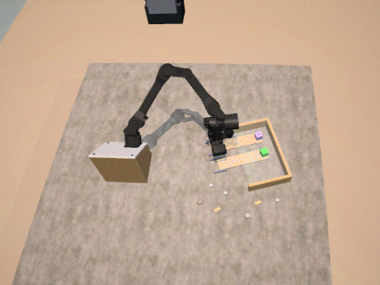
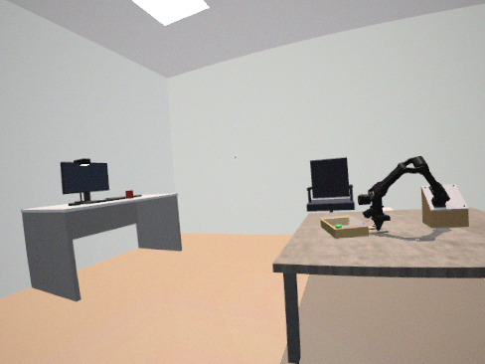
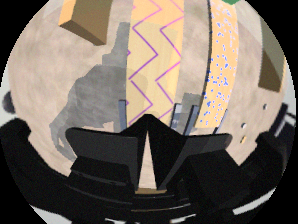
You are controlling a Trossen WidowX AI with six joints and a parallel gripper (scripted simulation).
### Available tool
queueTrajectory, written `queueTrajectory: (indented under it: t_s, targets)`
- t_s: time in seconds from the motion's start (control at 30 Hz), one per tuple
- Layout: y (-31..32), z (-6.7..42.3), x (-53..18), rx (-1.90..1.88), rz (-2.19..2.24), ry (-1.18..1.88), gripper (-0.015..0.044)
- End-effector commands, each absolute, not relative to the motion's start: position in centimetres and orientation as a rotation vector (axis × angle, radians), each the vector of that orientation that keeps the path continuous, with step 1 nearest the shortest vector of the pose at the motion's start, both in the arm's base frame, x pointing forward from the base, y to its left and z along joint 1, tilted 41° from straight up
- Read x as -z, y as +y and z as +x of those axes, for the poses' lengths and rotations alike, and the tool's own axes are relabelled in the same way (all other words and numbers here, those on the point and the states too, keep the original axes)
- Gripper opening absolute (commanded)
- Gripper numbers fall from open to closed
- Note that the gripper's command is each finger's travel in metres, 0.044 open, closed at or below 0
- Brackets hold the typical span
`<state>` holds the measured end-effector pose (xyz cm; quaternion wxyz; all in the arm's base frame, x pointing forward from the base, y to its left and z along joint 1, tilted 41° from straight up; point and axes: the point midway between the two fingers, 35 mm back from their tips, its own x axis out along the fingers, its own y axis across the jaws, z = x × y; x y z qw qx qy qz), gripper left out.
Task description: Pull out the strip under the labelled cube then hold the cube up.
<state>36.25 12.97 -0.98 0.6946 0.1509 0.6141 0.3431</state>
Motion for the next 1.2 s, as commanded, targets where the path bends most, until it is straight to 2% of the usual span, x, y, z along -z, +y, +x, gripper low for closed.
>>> queueTrajectory:
  t_s: [0.0,1.17]
  targets:
    - [13.0,36.3,1.1,-0.761,0.338,1.372,0.0]
    - [12.3,32.6,2.1,-0.761,0.338,1.374,0.0]
